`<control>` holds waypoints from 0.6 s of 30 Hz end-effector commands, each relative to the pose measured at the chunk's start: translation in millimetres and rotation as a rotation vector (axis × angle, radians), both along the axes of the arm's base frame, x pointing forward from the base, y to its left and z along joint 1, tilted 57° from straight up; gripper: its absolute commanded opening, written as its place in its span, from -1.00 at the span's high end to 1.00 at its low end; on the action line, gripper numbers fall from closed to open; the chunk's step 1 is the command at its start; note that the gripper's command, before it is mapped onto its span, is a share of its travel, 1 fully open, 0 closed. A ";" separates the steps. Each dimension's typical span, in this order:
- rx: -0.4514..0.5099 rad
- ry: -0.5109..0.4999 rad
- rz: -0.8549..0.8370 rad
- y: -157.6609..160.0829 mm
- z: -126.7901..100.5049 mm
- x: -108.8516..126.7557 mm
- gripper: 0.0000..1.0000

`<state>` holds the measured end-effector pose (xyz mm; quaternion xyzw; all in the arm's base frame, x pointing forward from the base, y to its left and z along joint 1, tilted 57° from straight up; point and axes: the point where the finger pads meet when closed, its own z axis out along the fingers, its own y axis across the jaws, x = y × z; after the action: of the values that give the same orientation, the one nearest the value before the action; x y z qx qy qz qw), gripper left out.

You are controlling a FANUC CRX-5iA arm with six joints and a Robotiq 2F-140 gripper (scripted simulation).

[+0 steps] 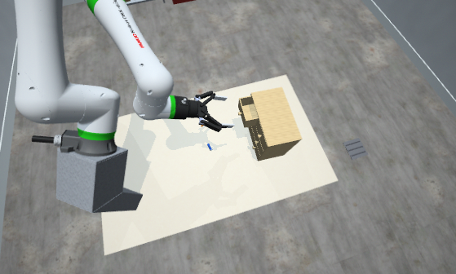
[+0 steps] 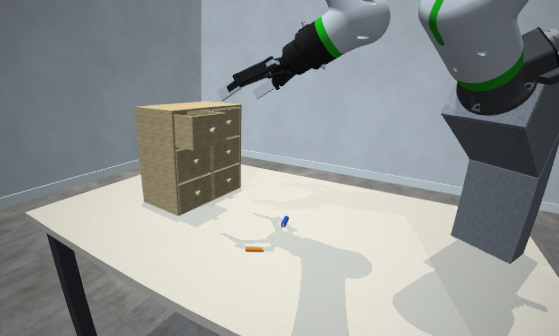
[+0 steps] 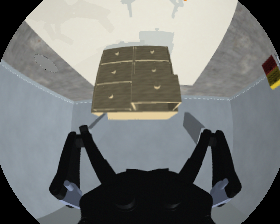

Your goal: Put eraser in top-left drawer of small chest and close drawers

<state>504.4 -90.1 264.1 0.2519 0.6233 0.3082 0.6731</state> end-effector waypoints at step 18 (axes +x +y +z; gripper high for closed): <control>-0.001 0.000 0.000 20.0 -28.2 -67.7 -1.00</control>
<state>441.1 -70.6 237.0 0.2517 0.6233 0.3082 0.6732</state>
